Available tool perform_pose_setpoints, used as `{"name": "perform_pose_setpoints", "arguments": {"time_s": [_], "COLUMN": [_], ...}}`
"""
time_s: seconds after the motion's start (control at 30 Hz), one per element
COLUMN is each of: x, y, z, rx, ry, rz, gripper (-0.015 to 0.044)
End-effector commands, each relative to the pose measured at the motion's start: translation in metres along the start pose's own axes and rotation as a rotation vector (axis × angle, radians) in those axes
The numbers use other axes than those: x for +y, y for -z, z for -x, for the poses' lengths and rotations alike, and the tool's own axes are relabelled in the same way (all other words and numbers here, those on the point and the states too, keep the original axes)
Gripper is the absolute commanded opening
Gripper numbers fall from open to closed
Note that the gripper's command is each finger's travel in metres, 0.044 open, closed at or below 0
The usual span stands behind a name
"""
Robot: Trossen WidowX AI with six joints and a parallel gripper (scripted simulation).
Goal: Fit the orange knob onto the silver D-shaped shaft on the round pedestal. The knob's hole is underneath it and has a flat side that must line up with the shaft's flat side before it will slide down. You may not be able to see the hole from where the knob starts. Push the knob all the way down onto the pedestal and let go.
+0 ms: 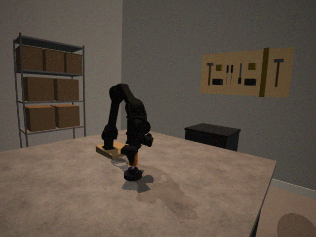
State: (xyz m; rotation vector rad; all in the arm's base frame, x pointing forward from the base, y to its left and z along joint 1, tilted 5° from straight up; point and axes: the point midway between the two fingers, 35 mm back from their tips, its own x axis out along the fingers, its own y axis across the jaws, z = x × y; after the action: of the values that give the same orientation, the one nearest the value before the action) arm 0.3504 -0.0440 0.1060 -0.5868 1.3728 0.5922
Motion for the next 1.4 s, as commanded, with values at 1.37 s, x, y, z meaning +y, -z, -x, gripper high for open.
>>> {"name": "perform_pose_setpoints", "arguments": {"time_s": [1.37], "x": [0.0011], "y": [0.0006], "z": [-0.0006], "rx": [-0.001], "ry": [-0.001], "rz": [-0.219], "gripper": [0.0]}}
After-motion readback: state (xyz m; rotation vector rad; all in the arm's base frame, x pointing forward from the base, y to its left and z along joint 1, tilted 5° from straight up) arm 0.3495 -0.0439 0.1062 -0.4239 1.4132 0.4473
